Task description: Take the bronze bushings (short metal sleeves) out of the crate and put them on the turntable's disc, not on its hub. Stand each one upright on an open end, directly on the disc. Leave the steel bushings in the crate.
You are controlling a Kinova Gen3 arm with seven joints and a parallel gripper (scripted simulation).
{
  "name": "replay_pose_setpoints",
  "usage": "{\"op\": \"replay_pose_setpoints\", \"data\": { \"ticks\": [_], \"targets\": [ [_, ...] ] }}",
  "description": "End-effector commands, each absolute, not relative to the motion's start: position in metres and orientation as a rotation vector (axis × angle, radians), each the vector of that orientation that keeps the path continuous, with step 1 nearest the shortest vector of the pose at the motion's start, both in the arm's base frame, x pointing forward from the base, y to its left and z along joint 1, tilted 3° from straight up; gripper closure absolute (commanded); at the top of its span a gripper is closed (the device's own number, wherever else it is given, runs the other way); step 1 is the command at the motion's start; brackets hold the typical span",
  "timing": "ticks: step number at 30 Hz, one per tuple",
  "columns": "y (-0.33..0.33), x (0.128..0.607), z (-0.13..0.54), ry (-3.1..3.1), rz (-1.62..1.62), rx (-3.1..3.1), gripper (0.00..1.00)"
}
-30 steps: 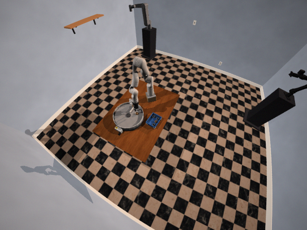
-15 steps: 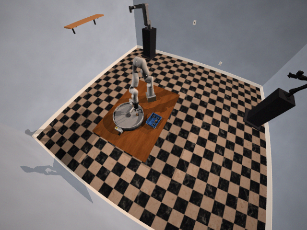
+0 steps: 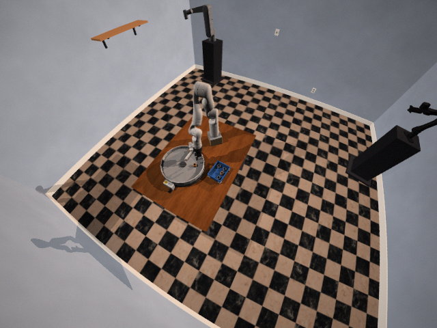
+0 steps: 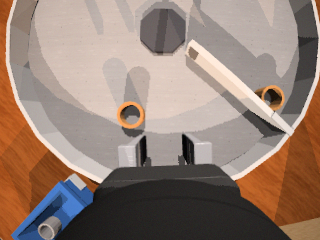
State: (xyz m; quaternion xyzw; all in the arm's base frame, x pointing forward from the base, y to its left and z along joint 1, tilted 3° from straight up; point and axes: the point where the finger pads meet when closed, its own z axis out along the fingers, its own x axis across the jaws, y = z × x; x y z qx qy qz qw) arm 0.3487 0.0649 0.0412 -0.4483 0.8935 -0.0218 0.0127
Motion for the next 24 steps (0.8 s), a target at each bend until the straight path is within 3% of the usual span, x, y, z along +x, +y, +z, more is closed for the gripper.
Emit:
{"op": "replay_pose_setpoints", "data": {
  "ticks": [1,24],
  "targets": [
    [0.090,0.345,0.041,2.759,-0.075,-1.447,0.24],
    [0.299,0.294,0.032,2.759,-0.075,-1.446,0.24]
  ]
}}
